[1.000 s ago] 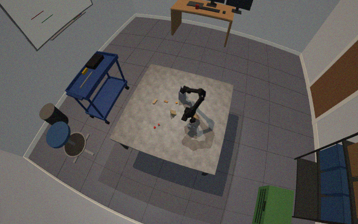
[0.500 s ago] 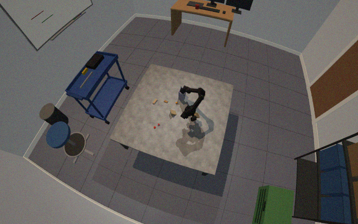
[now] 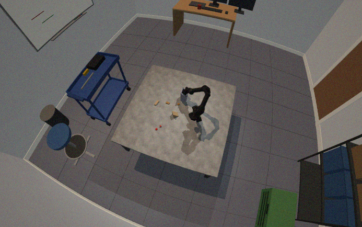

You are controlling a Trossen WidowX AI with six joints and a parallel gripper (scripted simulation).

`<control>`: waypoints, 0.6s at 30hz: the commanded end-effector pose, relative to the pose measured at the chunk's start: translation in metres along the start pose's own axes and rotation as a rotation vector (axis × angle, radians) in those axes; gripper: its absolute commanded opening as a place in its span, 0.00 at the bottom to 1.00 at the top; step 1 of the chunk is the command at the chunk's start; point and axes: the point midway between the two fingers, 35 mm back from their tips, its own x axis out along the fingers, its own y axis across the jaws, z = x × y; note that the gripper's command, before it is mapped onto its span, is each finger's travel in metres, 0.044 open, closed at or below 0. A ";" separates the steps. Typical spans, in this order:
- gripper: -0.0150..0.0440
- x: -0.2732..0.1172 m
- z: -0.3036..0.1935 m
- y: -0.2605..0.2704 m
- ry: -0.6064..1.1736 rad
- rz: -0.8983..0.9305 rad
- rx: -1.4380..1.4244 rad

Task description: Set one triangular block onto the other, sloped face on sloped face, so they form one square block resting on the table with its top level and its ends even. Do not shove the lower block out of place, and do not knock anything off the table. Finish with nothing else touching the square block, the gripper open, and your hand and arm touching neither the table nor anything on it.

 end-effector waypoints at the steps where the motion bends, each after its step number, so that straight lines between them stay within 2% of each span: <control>1: 0.25 0.000 -0.001 0.000 -0.133 -0.005 -0.004; 11: 0.25 -0.014 -0.010 0.016 -0.430 0.115 -0.004; 18: 0.25 -0.015 -0.011 0.018 -0.448 0.129 -0.002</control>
